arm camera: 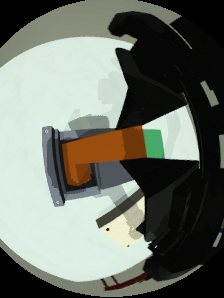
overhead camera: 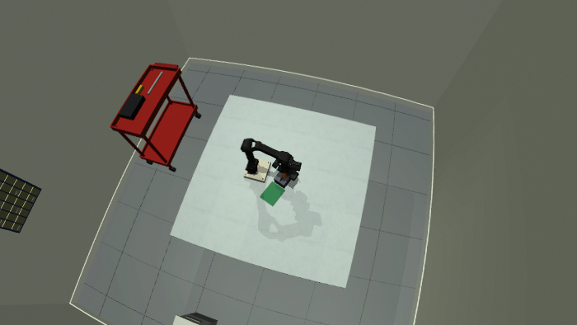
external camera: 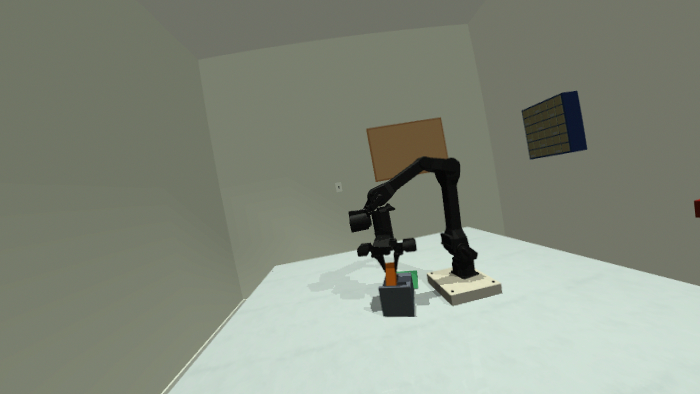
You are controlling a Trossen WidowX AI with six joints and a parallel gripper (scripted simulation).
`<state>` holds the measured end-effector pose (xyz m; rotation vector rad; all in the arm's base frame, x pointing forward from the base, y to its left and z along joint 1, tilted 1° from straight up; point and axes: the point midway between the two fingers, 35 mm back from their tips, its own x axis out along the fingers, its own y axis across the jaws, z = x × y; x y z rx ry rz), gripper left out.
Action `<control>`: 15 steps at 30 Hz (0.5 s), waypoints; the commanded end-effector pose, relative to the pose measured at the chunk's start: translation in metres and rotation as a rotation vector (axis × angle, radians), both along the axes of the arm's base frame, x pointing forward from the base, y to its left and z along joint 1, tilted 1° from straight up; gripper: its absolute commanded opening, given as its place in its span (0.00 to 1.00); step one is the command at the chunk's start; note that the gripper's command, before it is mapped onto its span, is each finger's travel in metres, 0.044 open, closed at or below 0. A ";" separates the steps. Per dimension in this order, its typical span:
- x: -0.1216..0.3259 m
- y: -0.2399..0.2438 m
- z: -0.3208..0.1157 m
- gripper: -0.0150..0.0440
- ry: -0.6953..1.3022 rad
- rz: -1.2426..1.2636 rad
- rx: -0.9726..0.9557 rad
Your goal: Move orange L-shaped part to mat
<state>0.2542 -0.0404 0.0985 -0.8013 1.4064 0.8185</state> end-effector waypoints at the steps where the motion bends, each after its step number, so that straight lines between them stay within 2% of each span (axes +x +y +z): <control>1: 0.001 0.000 0.008 0.25 -0.009 0.003 0.003; 15: 0.001 0.000 0.030 0.25 -0.009 0.003 0.003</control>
